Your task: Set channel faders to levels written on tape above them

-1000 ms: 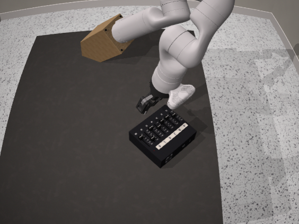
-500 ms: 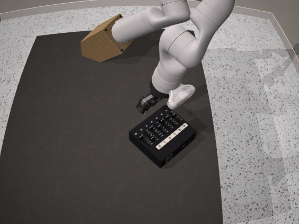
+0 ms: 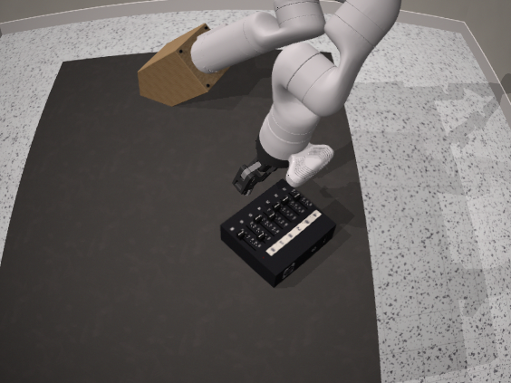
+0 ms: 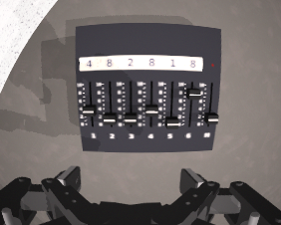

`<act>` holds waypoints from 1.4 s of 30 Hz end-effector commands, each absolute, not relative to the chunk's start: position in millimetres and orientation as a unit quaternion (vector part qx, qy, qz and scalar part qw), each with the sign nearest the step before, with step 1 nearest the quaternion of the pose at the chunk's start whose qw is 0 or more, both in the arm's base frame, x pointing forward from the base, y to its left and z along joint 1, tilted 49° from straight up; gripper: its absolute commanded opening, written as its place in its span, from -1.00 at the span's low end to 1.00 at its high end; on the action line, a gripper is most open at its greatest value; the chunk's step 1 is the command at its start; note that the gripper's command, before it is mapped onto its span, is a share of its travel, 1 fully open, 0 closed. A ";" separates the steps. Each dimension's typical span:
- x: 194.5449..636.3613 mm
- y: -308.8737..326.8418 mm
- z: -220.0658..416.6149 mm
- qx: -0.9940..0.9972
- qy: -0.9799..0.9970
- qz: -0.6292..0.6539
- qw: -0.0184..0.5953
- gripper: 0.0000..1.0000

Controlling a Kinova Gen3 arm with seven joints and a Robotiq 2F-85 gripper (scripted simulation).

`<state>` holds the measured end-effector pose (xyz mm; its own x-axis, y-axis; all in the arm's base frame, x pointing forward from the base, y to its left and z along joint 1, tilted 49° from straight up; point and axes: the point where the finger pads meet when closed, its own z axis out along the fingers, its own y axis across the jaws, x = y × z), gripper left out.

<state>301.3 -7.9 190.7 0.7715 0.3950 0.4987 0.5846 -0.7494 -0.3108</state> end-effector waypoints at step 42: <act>303.0 -9.8 196.0 -0.849 -0.417 -0.254 0.201 1.00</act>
